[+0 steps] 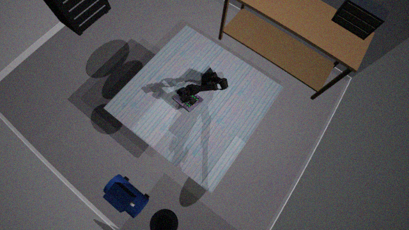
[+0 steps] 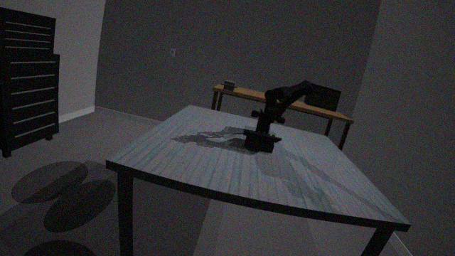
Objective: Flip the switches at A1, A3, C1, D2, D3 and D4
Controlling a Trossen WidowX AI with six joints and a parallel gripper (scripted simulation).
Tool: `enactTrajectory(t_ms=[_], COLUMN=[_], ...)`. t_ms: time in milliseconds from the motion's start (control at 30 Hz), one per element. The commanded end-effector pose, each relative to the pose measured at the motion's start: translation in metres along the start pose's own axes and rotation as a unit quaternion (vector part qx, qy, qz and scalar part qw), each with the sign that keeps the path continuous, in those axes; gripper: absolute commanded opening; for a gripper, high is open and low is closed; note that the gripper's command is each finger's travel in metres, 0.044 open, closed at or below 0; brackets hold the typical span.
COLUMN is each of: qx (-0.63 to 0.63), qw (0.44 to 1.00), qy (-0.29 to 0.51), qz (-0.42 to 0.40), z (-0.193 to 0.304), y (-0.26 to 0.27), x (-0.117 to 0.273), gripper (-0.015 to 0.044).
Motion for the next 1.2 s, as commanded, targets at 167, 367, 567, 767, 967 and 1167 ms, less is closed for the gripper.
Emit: enactTrajectory(t_ms=[167, 367, 567, 767, 967, 1167], qx=[-0.002, -0.002, -0.002, -0.002, -0.002, -0.002], qw=[1.0, 1.0, 1.0, 1.0, 1.0, 1.0], qy=[0.0, 0.0, 0.0, 0.0, 0.0, 0.0], qz=[0.003, 0.003, 0.003, 0.003, 0.003, 0.003], z=[0.0003, 0.0003, 0.0003, 0.0003, 0.0002, 0.0002], y=[-0.0013, -0.0013, -0.0013, -0.0013, -0.0013, -0.0013], x=[-0.0014, -0.0022, -0.003, -0.0038, -0.0046, -0.0054], gripper=[0.0, 0.0, 0.0, 0.0, 0.0, 0.0])
Point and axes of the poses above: the point midway between the two fingers, 35 mm back from their tips, its own x axis back along the fingers, its own y axis across the jaws, z = x × y, the point moved 2 cm from there along x, back along the fingers, and after that the axes turned 13 degrees about -x, right-handed, at the moved point
